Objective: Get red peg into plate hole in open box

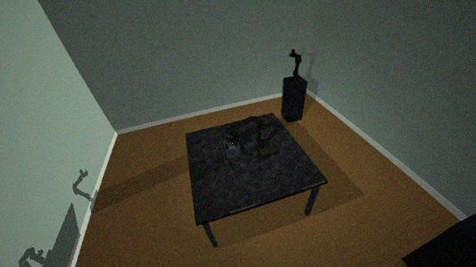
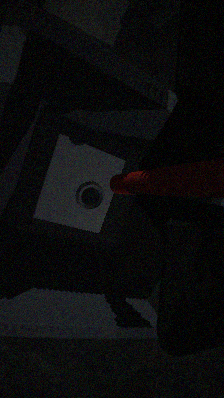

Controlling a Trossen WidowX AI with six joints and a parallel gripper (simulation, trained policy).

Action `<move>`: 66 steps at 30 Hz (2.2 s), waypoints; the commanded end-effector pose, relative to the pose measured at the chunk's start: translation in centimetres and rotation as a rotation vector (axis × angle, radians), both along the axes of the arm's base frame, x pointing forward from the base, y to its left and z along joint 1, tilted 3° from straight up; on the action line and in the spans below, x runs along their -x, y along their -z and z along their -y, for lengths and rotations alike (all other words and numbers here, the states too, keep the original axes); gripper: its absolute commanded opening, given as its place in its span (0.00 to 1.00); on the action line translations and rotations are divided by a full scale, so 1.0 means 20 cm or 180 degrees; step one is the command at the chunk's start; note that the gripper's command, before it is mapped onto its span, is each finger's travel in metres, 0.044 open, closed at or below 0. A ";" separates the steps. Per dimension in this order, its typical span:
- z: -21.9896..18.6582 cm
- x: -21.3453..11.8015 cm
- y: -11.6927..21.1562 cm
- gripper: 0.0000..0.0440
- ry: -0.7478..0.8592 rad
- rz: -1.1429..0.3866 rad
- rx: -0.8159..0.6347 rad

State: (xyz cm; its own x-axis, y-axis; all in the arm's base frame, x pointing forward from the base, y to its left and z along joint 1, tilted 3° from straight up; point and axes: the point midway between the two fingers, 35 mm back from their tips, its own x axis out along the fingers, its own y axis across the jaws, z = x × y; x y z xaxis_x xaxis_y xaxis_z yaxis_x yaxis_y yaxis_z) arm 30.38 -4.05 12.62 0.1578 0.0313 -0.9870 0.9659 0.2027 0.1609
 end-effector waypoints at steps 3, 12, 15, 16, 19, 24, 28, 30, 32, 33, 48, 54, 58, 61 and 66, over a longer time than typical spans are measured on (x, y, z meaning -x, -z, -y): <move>0.01 -0.04 0.08 0.00 -0.0055 -0.0027 -0.0054; 0.02 -0.09 0.19 0.00 -0.0176 -0.0039 -0.0087; 0.02 -0.10 0.23 0.00 -0.0224 -0.0052 -0.0092; 0.02 -0.11 0.24 0.00 -0.0239 -0.0056 -0.0092; 0.02 -0.12 0.27 0.00 -0.0275 -0.0073 -0.0080; 0.03 -0.11 0.32 0.11 -0.0320 -0.0170 -0.0047; 0.04 -0.10 0.35 0.28 -0.0368 -0.0254 -0.0040; 0.04 -0.10 0.36 0.34 -0.0384 -0.0278 -0.0048; 0.05 -0.09 0.35 0.35 -0.0393 -0.0313 -0.0039; 0.06 -0.09 0.34 0.35 -0.0394 -0.0325 -0.0040; 0.13 -0.14 0.25 0.36 -0.0405 -0.0291 -0.0253; 0.14 -0.20 0.15 0.44 -0.0387 -0.0098 -0.0427; 0.15 -0.24 0.08 0.47 -0.0379 0.0059 -0.0556; 0.15 -0.26 0.02 0.49 -0.0382 0.0169 -0.0645; 0.16 -0.30 -0.06 0.51 -0.0395 0.0335 -0.0771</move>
